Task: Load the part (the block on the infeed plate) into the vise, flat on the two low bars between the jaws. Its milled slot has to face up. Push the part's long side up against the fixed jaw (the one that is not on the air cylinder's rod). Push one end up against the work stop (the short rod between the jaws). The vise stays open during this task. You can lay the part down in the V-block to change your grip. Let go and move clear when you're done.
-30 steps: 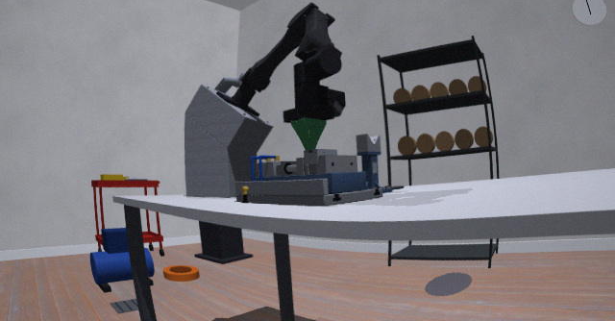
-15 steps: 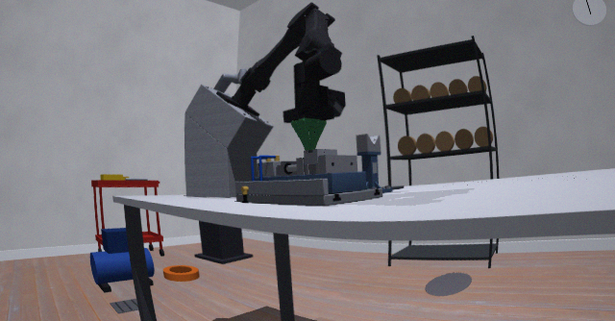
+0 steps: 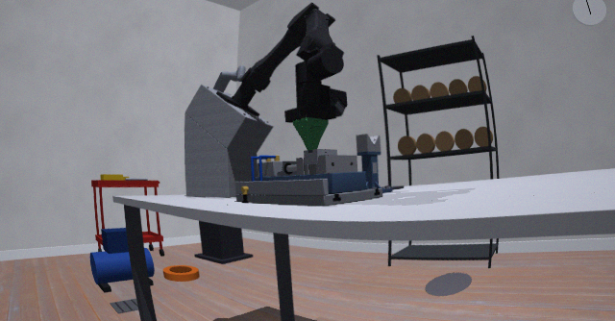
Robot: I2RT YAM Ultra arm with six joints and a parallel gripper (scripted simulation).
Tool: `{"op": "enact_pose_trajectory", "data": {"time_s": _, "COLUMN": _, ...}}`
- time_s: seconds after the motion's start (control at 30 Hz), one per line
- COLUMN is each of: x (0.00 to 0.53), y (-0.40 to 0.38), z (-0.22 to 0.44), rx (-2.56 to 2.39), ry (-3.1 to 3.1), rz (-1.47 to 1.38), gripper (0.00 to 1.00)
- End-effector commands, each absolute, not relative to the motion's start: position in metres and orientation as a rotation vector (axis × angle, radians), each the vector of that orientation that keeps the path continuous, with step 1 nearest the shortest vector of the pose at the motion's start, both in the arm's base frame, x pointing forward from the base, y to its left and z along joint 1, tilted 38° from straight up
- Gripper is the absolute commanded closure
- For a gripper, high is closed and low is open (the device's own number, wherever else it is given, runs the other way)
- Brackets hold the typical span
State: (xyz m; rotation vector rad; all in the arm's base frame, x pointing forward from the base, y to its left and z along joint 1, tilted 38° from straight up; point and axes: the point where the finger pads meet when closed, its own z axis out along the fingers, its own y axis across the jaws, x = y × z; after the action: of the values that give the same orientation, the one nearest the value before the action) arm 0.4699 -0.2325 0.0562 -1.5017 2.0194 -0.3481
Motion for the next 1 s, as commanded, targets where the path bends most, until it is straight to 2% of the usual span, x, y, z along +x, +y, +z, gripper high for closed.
{"op": "enact_pose_trajectory", "data": {"time_s": 0.0, "x": 0.472, "y": -0.240, "z": 0.059, "rx": -1.483, "ry": 2.029, "rz": -0.348, "gripper": 1.00}}
{"op": "enact_pose_trajectory", "data": {"time_s": 0.97, "x": 0.479, "y": -0.241, "z": 0.068, "rx": -1.486, "ry": 2.017, "rz": -0.360, "gripper": 1.00}}
